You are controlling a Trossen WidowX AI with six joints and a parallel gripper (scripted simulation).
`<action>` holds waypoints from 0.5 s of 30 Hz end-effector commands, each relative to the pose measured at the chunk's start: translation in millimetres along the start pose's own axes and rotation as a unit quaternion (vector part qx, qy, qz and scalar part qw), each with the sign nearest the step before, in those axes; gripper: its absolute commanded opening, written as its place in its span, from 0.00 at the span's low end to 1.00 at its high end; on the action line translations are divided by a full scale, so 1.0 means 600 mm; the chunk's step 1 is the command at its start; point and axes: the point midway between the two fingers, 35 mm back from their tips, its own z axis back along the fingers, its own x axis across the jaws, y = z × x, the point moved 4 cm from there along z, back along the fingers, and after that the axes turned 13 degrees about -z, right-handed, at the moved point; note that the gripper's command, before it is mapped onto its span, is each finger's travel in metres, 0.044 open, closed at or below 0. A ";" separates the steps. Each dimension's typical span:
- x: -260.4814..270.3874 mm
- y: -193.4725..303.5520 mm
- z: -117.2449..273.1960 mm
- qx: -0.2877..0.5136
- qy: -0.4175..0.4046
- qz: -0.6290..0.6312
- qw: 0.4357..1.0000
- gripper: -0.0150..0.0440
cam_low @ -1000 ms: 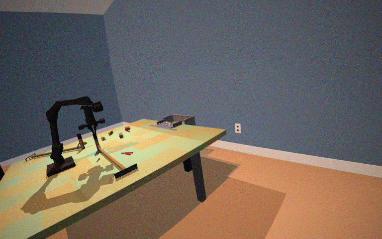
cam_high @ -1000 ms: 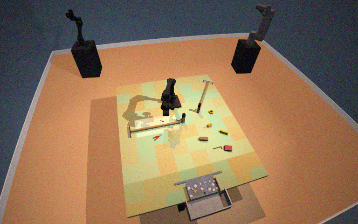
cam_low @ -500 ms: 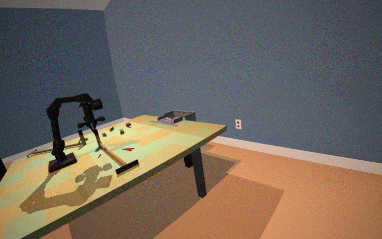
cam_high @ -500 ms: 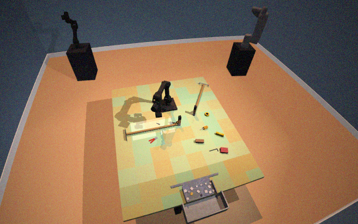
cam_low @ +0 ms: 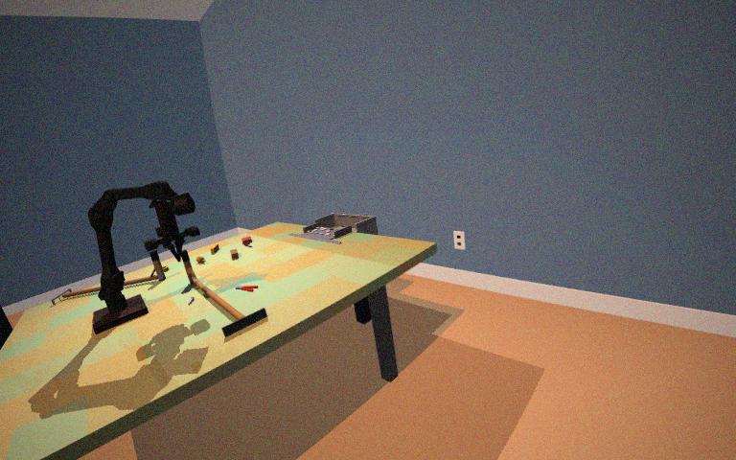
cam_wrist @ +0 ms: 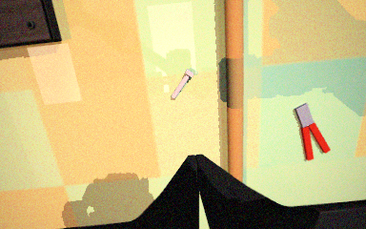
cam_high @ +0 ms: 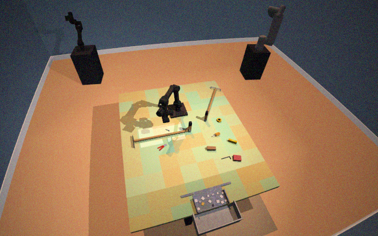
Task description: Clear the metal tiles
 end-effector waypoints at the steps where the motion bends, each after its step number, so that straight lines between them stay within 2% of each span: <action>1: -0.002 0.001 -0.011 -0.003 0.001 0.003 1.000 0.25; 15: -0.013 0.006 -0.066 -0.003 0.001 0.003 1.000 0.25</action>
